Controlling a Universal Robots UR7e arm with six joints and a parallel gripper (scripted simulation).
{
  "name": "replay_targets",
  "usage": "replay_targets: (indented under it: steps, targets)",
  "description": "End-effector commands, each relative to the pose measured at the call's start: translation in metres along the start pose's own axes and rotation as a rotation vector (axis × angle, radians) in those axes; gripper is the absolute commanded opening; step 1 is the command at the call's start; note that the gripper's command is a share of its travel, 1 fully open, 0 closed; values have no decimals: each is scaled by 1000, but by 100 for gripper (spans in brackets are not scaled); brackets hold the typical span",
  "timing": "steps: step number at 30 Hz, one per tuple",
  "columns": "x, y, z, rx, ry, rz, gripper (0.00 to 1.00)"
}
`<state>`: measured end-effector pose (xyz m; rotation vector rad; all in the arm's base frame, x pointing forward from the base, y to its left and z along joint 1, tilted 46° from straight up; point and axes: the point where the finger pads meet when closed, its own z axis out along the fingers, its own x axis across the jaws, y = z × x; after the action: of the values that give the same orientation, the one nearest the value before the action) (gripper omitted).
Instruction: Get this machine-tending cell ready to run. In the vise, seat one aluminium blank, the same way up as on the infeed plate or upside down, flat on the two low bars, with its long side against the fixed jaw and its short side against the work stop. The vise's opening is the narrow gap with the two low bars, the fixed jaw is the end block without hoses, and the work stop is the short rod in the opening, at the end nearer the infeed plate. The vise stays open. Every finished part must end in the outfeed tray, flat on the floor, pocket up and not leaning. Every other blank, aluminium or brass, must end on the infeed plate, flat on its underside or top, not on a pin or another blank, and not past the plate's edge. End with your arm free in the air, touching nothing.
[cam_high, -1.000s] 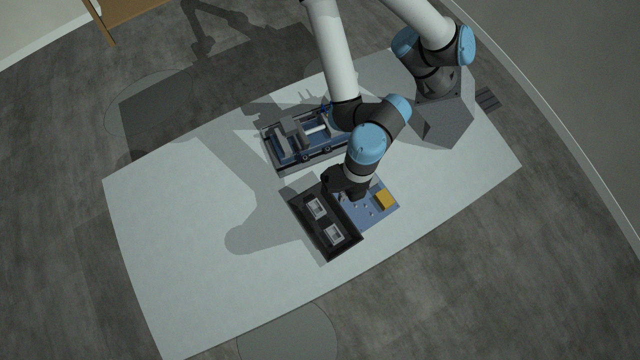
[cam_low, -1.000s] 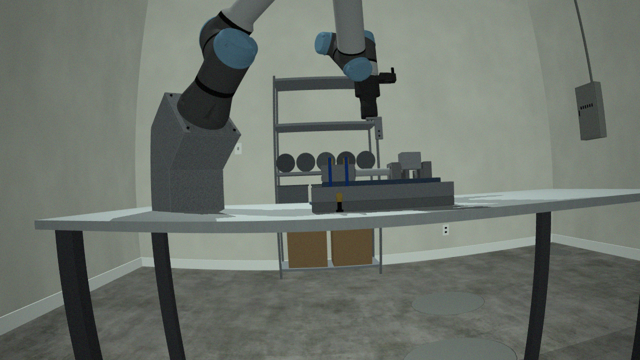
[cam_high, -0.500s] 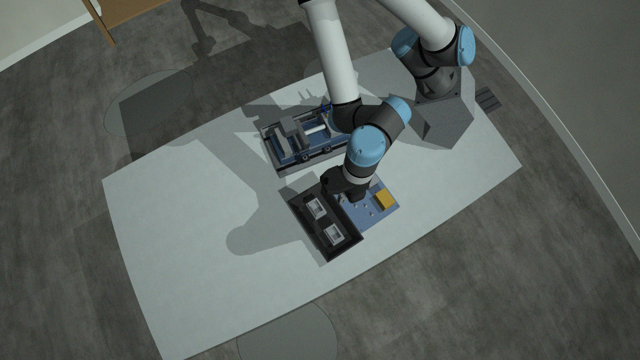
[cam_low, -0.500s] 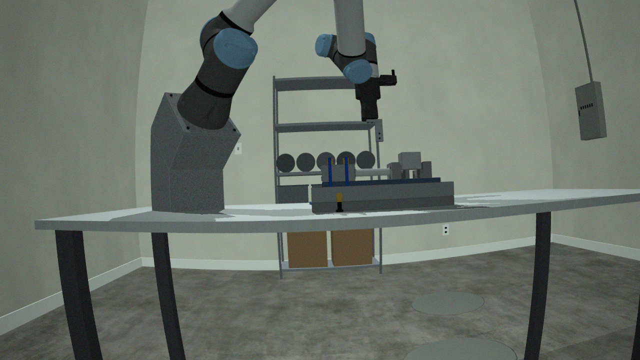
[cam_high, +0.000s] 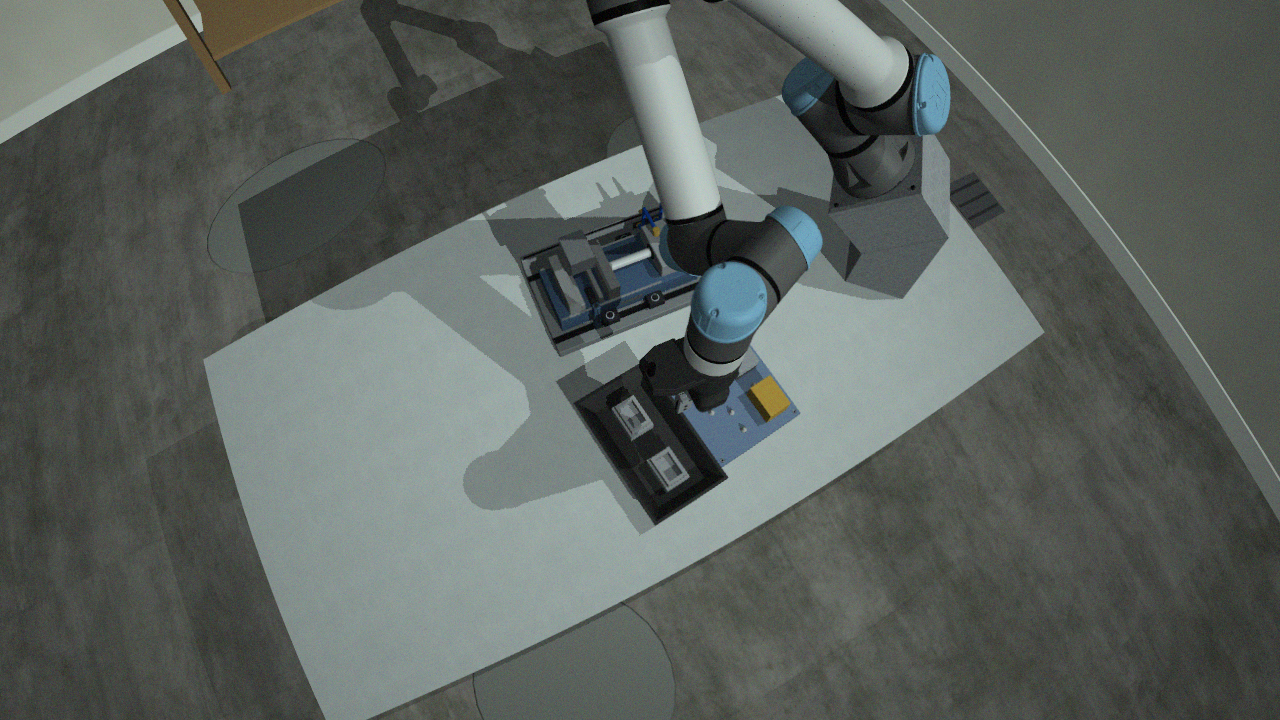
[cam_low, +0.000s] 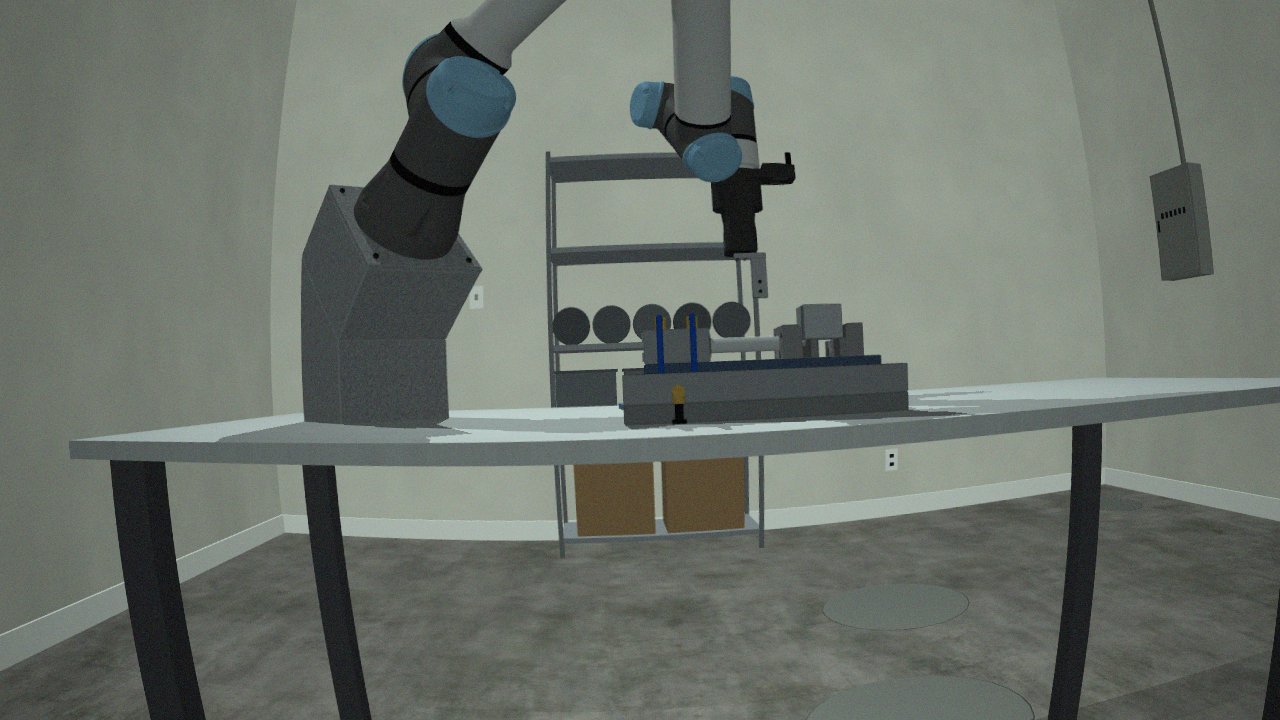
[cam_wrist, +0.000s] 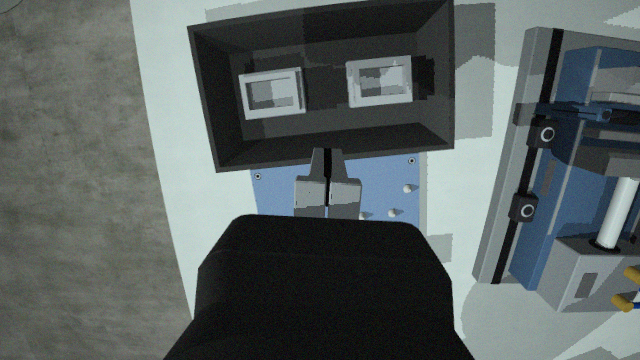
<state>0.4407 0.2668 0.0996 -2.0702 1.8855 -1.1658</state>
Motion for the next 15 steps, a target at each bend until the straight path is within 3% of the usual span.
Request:
replay_targets:
  steps: [1, 15]
  targets:
    - [0, 0, 5, 1, -1, 0, 0]
    - [-1, -1, 29, 1, -1, 0, 0]
